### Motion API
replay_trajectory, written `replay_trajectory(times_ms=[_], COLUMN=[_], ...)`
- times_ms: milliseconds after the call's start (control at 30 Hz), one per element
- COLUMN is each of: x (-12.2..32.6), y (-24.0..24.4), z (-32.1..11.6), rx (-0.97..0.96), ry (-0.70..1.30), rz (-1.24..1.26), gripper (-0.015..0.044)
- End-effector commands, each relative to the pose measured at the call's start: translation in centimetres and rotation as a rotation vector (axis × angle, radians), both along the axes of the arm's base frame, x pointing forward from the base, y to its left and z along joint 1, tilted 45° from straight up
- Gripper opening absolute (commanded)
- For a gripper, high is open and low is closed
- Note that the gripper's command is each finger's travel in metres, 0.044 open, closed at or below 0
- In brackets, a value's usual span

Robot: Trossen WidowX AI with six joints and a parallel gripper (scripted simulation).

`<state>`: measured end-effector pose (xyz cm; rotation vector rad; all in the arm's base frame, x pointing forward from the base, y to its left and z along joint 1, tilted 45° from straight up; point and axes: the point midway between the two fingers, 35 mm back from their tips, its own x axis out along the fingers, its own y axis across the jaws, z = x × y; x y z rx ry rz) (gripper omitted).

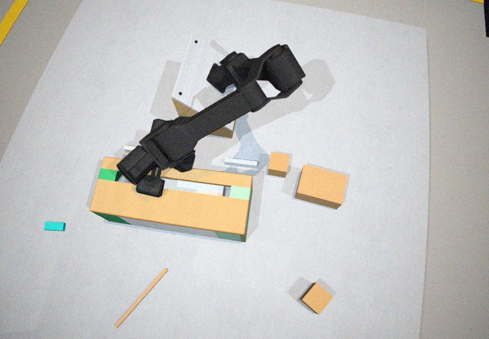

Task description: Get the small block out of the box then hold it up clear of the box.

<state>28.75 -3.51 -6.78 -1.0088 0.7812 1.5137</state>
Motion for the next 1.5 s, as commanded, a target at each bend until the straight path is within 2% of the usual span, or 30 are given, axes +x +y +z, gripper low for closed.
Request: replay_trajectory(times_ms=[0, 900, 1167, 1333, 1400, 1467], x=[0.3, 1.1, 1.5, 1.7, 1.6, 1.5], y=[-0.6, -4.2, -8.1, -8.2, -8.3, -8.5], z=[-0.6, -4.0, 1.0, 0.7, 0.6, 0.5], rx=[-0.005, -0.008, -0.006, -0.011, -0.006, 0.008], ry=[-0.005, -0.007, -0.001, -0.013, 0.015, 0.094], rz=[0.003, 0.003, -0.001, -0.013, -0.078, -0.260], gripper=[0.0400, 0.0400, 0.0400, 0.0400, 0.0348, 0.0295])
